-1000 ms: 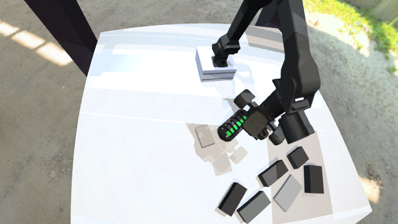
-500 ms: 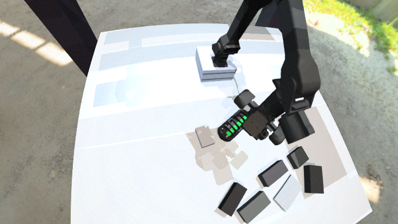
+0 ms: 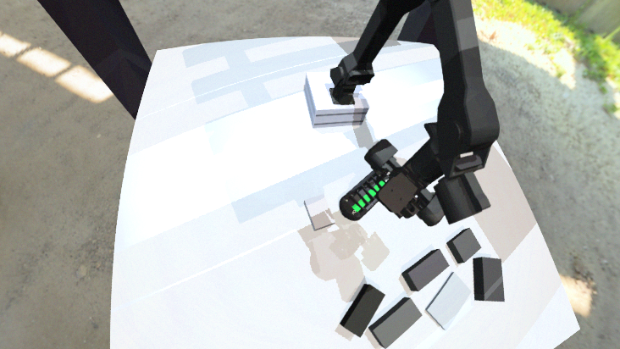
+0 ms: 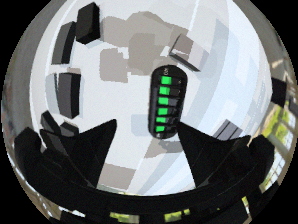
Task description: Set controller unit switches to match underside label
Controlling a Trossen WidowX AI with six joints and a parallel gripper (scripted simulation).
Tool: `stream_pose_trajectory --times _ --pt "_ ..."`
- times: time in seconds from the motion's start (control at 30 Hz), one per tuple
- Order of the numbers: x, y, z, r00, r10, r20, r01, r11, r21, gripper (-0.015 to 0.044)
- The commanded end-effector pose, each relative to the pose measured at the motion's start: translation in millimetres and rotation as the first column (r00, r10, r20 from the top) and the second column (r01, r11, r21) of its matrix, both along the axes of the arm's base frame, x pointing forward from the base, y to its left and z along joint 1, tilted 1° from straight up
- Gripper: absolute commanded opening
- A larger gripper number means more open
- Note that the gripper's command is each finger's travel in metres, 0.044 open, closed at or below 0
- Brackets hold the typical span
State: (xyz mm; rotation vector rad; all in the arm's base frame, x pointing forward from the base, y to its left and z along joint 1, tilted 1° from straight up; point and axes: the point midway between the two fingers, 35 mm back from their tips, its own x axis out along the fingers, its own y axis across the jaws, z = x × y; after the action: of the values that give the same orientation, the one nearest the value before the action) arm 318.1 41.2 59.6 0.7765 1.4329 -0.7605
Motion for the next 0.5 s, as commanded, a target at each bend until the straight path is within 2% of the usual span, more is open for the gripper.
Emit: stream_pose_trajectory --times 0.0,0.07,0.23,0.47 --pt "0 0 0 1.0 0.0 -0.001 0.0 1.0 -0.001 0.044" --pt "1 0 10 1.0 0.0 0.0 0.0 1.0 -0.001 0.0387" --pt "-2 -1 77 1.0 0.0 0.0 0.0 1.0 0.0 0.0256" --pt "-2 -1 80 1.0 0.0 0.0 0.0 1.0 0.0 0.0072"
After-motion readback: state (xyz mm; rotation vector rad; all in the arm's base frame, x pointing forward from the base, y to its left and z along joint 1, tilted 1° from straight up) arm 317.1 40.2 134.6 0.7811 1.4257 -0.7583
